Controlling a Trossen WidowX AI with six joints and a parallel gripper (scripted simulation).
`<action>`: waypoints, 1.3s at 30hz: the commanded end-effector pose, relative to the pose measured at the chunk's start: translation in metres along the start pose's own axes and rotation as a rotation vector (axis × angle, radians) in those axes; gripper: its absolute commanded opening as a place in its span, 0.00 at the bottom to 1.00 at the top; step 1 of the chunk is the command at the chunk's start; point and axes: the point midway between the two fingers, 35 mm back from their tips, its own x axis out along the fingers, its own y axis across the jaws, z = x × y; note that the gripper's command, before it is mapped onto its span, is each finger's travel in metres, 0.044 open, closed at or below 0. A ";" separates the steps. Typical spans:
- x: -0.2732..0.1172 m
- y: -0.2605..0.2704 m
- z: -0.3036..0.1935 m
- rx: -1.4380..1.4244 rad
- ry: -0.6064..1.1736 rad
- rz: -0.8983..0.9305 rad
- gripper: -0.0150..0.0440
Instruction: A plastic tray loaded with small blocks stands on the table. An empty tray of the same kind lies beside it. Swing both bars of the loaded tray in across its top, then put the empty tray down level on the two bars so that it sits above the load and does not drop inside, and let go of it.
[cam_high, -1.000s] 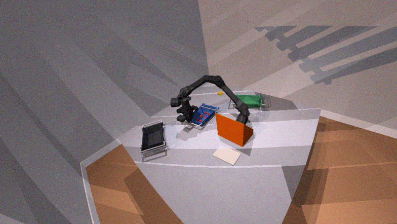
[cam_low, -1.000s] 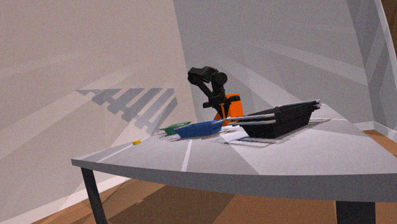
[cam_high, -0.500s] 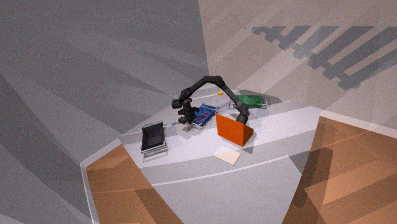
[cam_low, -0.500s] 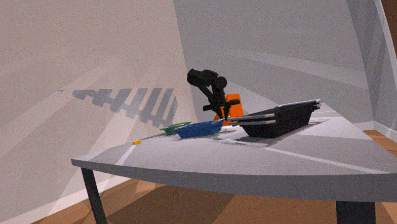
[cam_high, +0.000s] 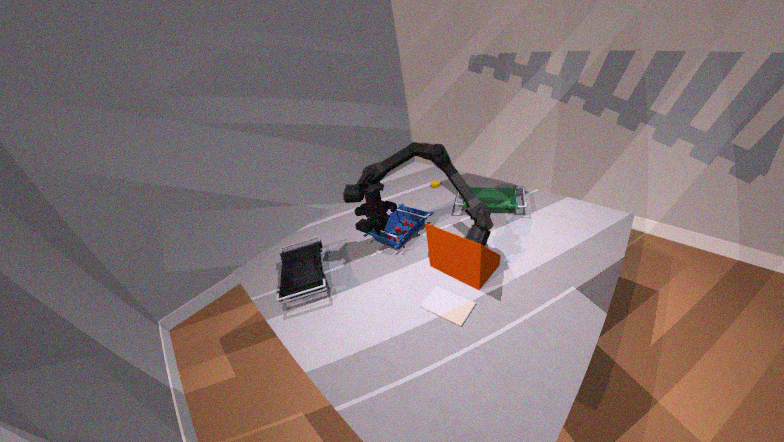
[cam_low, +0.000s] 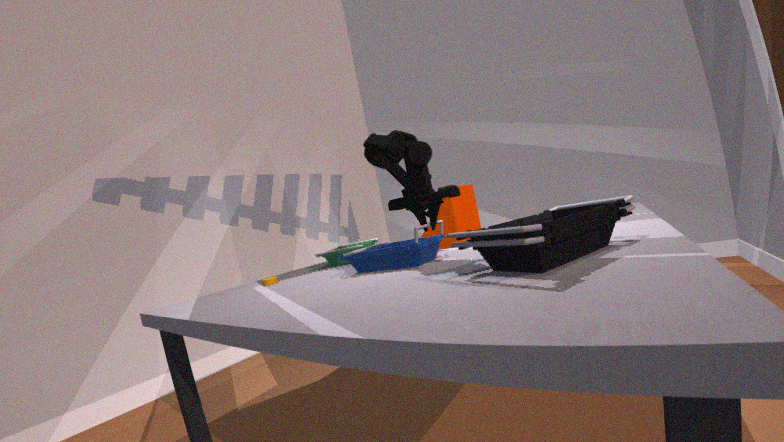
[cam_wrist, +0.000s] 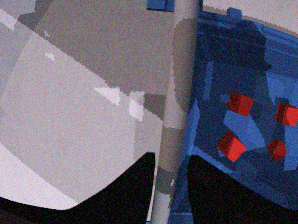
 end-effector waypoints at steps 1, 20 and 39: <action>0.011 -0.020 0.000 0.011 0.019 -0.012 0.40; -0.015 -0.035 0.000 0.011 0.019 -0.012 0.40; -0.007 -0.035 0.001 0.008 0.015 -0.015 0.40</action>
